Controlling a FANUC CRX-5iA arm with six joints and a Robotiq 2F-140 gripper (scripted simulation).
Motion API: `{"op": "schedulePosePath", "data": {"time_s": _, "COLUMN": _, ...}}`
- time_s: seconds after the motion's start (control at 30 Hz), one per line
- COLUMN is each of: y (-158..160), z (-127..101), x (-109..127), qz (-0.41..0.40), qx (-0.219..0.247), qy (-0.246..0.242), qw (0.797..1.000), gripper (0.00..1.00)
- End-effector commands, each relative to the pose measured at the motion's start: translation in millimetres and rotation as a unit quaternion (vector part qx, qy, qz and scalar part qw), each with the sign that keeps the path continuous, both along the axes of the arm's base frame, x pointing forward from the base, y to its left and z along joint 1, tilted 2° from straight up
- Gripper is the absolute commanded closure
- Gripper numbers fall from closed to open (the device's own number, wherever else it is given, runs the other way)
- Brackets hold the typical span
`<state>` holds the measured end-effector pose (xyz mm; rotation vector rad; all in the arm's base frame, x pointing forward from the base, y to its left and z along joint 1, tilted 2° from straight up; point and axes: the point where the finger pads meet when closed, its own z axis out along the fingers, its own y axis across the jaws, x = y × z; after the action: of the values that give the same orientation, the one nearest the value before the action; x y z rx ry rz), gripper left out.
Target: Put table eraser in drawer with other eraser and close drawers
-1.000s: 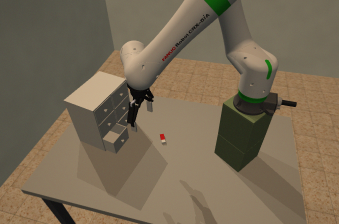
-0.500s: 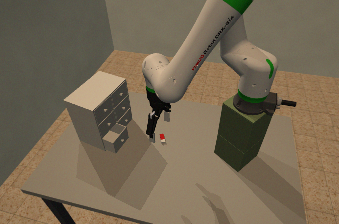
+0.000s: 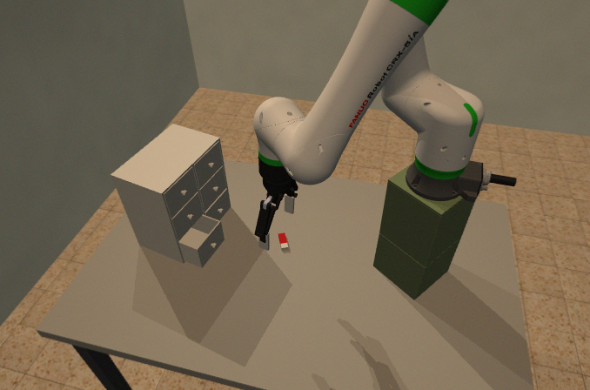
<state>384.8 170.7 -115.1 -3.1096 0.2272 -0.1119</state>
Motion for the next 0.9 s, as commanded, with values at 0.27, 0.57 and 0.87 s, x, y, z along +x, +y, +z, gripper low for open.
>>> {"op": "schedulePosePath", "data": {"time_s": 0.27, "y": -2.0, "z": -9.9, "x": 12.1, "qz": -0.003, "qx": -0.010, "qy": -0.064, "qw": 0.998, "gripper": 0.00}}
{"op": "schedulePosePath", "data": {"time_s": 0.57, "y": -2.8, "z": -13.5, "x": 25.4, "qz": -0.004, "qx": -0.016, "qy": -0.107, "qw": 0.994, "gripper": 0.00}}
{"op": "schedulePosePath", "data": {"time_s": 0.87, "y": -1.4, "z": -20.2, "x": 24.7, "qz": -0.004, "qx": -0.019, "qy": -0.131, "qw": 0.991, "gripper": 0.00}}
